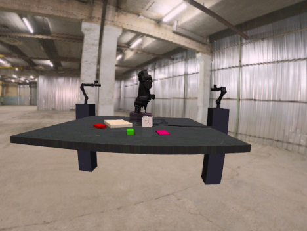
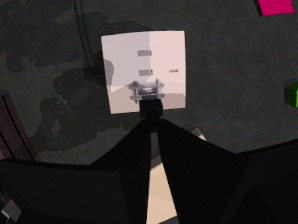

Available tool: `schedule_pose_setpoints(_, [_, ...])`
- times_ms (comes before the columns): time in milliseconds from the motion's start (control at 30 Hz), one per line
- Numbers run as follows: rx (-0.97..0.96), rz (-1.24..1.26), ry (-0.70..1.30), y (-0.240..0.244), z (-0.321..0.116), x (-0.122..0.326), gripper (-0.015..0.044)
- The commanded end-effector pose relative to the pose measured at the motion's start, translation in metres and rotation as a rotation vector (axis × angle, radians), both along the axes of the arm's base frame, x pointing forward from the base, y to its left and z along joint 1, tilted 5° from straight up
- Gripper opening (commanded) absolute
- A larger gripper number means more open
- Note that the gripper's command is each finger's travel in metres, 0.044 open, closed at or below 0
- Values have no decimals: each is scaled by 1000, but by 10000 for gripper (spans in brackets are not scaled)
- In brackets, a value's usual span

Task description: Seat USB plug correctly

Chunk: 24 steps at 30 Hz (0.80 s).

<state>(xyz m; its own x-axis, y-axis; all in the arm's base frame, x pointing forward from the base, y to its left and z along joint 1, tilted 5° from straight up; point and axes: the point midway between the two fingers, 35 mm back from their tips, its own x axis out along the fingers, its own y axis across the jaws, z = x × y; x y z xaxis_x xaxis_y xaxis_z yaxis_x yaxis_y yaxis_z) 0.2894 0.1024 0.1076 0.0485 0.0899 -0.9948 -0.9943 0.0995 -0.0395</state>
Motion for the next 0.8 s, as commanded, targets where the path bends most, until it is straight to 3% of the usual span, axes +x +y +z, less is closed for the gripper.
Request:
schedule_pose_setpoints(0, [0, -18, 3, 0, 0, 0, 0])
schedule_pose_setpoints(767, [29, -610, 56, 0, -1, 0, 0])
